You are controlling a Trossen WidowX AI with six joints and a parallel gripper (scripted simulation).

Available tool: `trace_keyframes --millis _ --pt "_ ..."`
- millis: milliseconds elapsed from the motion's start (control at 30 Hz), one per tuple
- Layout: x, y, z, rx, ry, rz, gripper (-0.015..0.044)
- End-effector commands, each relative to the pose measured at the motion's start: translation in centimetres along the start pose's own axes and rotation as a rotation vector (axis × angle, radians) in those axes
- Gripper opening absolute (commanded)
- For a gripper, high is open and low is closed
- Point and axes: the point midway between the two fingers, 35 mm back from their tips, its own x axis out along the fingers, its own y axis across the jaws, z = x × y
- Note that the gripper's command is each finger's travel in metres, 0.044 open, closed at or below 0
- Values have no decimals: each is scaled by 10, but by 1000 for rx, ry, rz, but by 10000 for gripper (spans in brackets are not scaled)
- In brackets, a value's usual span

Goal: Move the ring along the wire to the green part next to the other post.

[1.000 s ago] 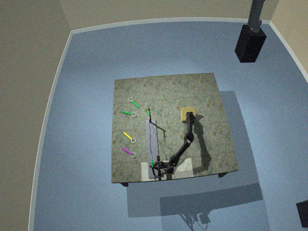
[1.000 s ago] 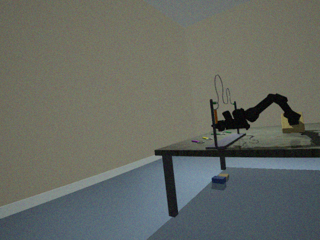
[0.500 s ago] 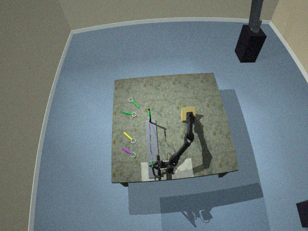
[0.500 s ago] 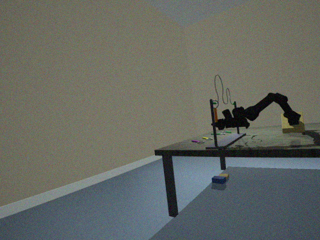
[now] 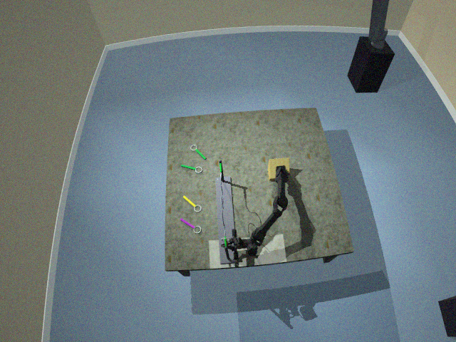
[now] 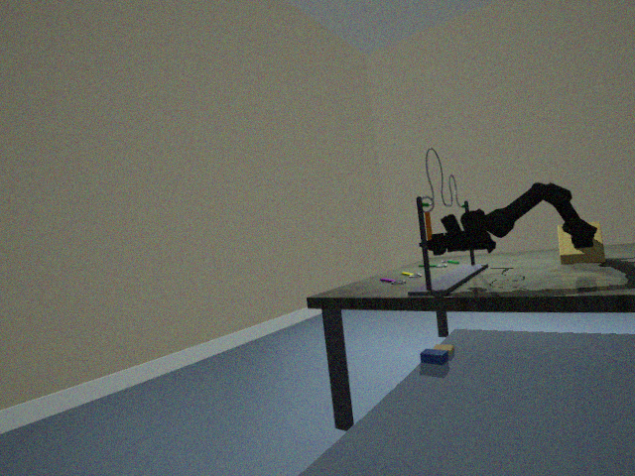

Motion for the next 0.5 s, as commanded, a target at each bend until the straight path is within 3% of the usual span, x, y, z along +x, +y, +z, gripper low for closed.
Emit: trace_keyframes --millis 0,467 --pt "0 0 -1 -7 5 1 -150" --pt "0 -3 -2 -8 5 1 -150"
